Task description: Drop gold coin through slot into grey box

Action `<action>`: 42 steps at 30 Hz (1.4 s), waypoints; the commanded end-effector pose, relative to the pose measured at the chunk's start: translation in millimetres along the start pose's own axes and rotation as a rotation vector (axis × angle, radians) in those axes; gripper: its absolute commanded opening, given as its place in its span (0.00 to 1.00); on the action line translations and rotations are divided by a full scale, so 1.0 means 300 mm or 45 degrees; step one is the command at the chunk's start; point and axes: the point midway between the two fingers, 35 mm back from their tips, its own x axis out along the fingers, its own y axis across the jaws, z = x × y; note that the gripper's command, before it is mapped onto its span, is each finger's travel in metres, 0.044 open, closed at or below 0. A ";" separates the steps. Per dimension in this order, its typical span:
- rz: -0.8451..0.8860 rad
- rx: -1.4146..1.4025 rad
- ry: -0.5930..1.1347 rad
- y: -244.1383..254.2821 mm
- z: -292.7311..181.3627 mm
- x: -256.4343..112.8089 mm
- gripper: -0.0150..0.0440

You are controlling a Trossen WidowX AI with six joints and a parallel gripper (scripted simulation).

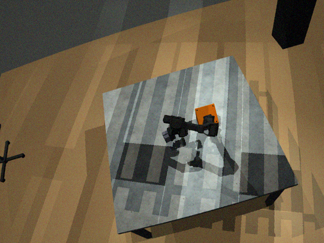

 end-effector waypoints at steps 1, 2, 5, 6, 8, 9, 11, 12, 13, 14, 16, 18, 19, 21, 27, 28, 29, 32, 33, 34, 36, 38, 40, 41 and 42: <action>0.014 0.004 -0.016 0.007 0.007 0.081 0.53; 0.014 0.004 -0.017 0.008 0.007 0.100 0.53; 0.014 0.003 -0.017 0.009 0.008 0.107 0.53; 0.014 0.003 -0.017 0.009 0.008 0.111 0.53; 0.013 0.003 -0.017 0.009 0.008 0.141 0.53; 0.013 0.003 -0.018 0.009 0.009 0.153 0.53; 0.013 0.003 -0.018 0.009 0.009 0.156 0.53; 0.013 0.003 -0.018 0.009 0.009 0.157 0.53; 0.013 0.004 -0.017 0.009 0.009 0.160 0.53; 0.014 0.004 -0.017 0.009 0.009 0.165 0.53; 0.014 0.005 -0.016 0.008 0.009 0.175 0.53; 0.014 0.006 -0.015 0.007 0.008 0.186 0.53; 0.014 0.007 -0.015 0.007 0.008 0.191 0.53; 0.014 0.008 -0.014 0.007 0.008 0.202 0.53; 0.014 0.007 -0.014 0.005 0.008 0.234 0.53; 0.014 0.007 -0.014 0.005 0.009 0.240 0.53; 0.013 0.007 -0.014 0.005 0.009 0.245 0.53; 0.013 0.006 -0.015 0.005 0.009 0.261 0.53; 0.013 0.006 -0.015 0.005 0.009 0.266 0.53; 0.013 0.005 -0.015 0.006 0.010 0.272 0.53; 0.013 0.005 -0.016 0.006 0.010 0.282 0.53; 0.013 0.005 -0.017 0.007 0.011 0.293 0.53; 0.013 0.004 -0.018 0.007 0.011 0.303 0.53; 0.013 0.004 -0.018 0.008 0.012 0.308 0.53; 0.013 0.004 -0.019 0.008 0.012 0.314 0.53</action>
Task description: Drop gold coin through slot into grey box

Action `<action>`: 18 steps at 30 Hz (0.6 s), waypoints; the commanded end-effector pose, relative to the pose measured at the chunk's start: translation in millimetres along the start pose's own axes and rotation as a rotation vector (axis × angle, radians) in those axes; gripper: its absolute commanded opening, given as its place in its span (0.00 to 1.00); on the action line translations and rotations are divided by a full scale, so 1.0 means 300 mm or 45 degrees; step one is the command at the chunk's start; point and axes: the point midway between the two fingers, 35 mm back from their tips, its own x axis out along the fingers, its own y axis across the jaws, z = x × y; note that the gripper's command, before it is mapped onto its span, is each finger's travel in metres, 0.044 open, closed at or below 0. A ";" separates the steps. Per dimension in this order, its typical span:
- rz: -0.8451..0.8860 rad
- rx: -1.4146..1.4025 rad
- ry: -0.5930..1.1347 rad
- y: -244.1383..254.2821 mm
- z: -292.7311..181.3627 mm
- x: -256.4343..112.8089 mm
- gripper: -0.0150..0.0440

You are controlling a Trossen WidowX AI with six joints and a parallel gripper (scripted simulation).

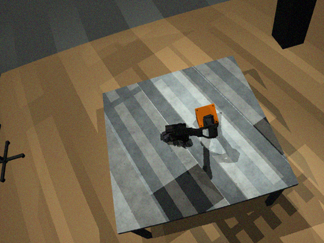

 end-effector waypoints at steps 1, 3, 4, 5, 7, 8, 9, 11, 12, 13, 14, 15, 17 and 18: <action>0.008 0.009 -0.010 0.010 0.002 0.023 0.53; 0.008 0.009 -0.011 0.011 0.003 0.034 0.53; 0.008 0.008 -0.012 0.011 0.004 0.038 0.53; 0.008 0.008 -0.012 0.012 0.004 0.040 0.53; 0.008 0.008 -0.012 0.012 0.004 0.041 0.48; 0.008 0.008 -0.012 0.012 0.004 0.041 0.44; 0.008 0.008 -0.012 0.012 0.004 0.041 0.39; 0.008 0.008 -0.012 0.012 0.004 0.041 0.30; 0.008 0.008 -0.012 0.012 0.004 0.041 0.29; 0.008 0.008 -0.012 0.012 0.004 0.041 0.28; 0.008 0.008 -0.012 0.012 0.004 0.041 0.27; 0.008 0.008 -0.012 0.012 0.004 0.041 0.26; 0.008 0.008 -0.012 0.012 0.004 0.041 0.25; 0.008 0.008 -0.012 0.012 0.004 0.041 0.25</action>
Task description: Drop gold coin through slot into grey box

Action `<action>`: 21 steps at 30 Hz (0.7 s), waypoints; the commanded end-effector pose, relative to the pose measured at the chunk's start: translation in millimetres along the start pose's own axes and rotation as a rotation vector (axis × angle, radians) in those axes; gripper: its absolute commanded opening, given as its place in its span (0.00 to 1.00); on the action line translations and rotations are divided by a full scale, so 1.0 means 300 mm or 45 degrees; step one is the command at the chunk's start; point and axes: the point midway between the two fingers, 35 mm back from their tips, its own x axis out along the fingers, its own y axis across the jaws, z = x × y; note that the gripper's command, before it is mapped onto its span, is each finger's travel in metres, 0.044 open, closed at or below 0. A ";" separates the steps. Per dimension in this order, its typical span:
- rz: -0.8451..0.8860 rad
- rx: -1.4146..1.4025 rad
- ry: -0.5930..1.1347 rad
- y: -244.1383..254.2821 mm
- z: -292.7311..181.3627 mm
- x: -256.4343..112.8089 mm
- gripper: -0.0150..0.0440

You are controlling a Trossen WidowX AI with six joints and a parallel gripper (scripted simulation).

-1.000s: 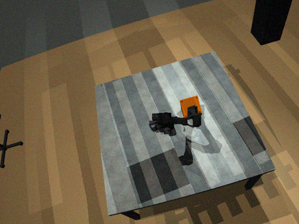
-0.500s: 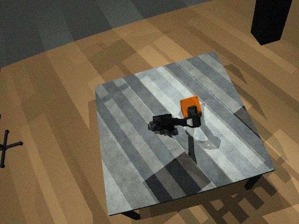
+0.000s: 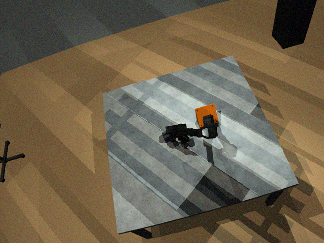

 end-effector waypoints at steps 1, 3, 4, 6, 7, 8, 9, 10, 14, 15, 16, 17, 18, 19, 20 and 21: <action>0.001 0.007 -0.007 0.002 0.002 0.002 0.25; 0.001 0.007 -0.007 0.002 0.002 0.002 0.25; 0.001 0.007 -0.007 0.002 0.001 0.001 0.25; 0.000 0.007 -0.005 -0.001 0.000 -0.009 0.25; 0.000 0.007 -0.004 -0.002 -0.001 -0.017 0.25; 0.000 0.007 -0.003 -0.004 -0.002 -0.025 0.25; 0.000 0.007 -0.002 -0.005 -0.003 -0.033 0.25; 0.000 0.007 -0.001 -0.006 -0.003 -0.041 0.25; -0.001 0.008 0.003 -0.011 -0.006 -0.073 0.25; -0.001 0.008 0.004 -0.012 -0.007 -0.082 0.25; -0.001 0.008 0.004 -0.012 -0.008 -0.090 0.25; -0.001 0.008 0.005 -0.013 -0.008 -0.098 0.25; -0.001 0.008 0.005 -0.014 -0.009 -0.106 0.25; -0.001 0.008 0.006 -0.014 -0.009 -0.115 0.25; -0.001 0.008 0.006 -0.014 -0.009 -0.123 0.25; -0.001 0.008 0.007 -0.015 -0.010 -0.131 0.25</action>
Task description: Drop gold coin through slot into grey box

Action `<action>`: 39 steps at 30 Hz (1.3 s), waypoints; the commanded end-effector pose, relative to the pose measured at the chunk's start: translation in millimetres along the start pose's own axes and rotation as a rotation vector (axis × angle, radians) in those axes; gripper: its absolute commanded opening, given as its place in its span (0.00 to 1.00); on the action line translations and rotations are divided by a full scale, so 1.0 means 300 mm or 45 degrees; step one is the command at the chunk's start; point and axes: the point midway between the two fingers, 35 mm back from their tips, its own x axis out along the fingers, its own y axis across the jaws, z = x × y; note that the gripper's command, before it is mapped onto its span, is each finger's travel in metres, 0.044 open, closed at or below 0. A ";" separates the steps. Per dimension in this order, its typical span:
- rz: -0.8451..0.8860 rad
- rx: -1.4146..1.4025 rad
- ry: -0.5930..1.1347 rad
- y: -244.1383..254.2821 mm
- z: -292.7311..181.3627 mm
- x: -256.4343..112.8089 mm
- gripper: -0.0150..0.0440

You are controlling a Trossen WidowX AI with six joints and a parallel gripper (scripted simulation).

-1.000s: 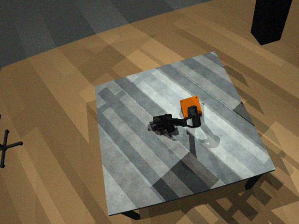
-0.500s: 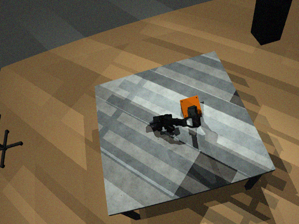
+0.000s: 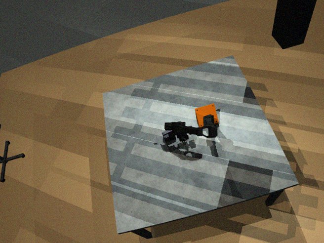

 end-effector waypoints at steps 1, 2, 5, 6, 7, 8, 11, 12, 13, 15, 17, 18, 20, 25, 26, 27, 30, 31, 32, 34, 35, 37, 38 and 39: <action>-0.001 -0.009 0.009 -0.005 -0.002 -0.030 0.25; -0.001 -0.009 0.009 -0.005 -0.002 -0.039 0.25; -0.001 -0.009 0.009 -0.005 -0.002 -0.064 0.25; -0.001 -0.009 0.009 -0.005 -0.002 -0.072 0.25; 0.000 -0.009 0.009 -0.004 -0.002 -0.081 0.25; 0.000 -0.009 0.009 -0.004 -0.002 -0.089 0.25; 0.000 -0.009 0.008 -0.002 -0.002 -0.115 0.25; 0.000 -0.009 0.008 -0.002 -0.001 -0.124 0.25; 0.001 -0.009 0.007 -0.001 -0.001 -0.132 0.25; 0.001 -0.009 0.006 0.001 0.000 -0.149 0.25; 0.001 -0.009 0.004 0.003 0.001 -0.167 0.25; 0.001 -0.009 0.004 0.005 0.002 -0.175 0.25; 0.002 -0.009 0.002 0.007 0.003 -0.193 0.25; 0.002 0.020 0.000 0.010 0.004 -0.206 0.25; 0.002 0.056 0.000 0.011 0.004 -0.206 0.25; 0.002 0.100 0.000 0.011 0.003 -0.206 0.25; 0.002 0.232 0.000 0.013 0.001 -0.206 0.25; 0.002 0.276 0.000 0.014 0.001 -0.206 0.25; 0.002 0.320 0.000 0.015 0.000 -0.206 0.25; 0.002 0.408 0.001 0.016 -0.001 -0.206 0.25; 0.002 0.452 0.001 0.017 -0.002 -0.206 0.25; 0.002 0.540 0.001 0.018 -0.003 -0.206 0.25; 0.002 0.584 0.001 0.019 -0.004 -0.207 0.25; 0.002 0.628 0.001 0.019 -0.005 -0.207 0.25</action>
